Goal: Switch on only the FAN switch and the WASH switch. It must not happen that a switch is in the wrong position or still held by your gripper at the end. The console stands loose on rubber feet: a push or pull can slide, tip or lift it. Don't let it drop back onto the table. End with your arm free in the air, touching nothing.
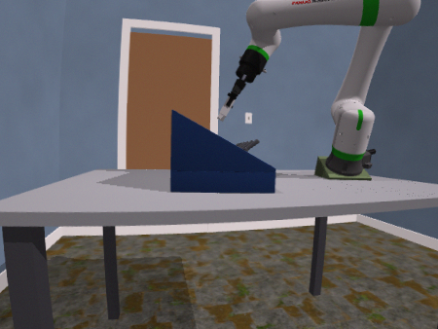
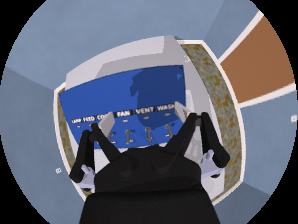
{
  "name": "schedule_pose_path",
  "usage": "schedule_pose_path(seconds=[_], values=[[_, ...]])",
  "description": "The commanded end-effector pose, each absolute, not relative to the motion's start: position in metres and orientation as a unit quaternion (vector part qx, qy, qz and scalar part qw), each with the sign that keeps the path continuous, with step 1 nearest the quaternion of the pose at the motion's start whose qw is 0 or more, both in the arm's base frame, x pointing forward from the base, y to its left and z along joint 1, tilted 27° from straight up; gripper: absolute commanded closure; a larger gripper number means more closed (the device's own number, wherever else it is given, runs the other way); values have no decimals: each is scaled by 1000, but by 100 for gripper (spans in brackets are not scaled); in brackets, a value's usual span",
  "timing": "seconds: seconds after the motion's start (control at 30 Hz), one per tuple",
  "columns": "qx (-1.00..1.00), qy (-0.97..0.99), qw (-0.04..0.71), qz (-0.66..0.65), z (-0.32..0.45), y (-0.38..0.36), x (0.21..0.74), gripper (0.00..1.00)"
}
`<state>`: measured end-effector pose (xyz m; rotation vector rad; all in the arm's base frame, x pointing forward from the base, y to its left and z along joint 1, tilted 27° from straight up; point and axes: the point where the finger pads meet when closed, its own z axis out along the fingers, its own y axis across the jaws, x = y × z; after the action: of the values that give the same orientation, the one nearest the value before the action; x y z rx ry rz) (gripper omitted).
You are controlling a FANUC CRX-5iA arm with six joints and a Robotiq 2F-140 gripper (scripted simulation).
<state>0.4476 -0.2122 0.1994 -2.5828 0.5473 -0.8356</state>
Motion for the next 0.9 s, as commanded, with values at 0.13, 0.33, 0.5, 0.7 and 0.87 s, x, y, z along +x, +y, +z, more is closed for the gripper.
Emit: schedule_pose_path(seconds=[0.13,0.33,0.5,0.7,0.87], values=[[-917,194,185,-297,200,-212,448,0],[-917,194,185,-297,200,-212,448,0],[-917,194,185,-297,200,-212,448,0],[-917,194,185,-297,199,-213,447,0],[-917,194,185,-297,198,-215,447,0]])
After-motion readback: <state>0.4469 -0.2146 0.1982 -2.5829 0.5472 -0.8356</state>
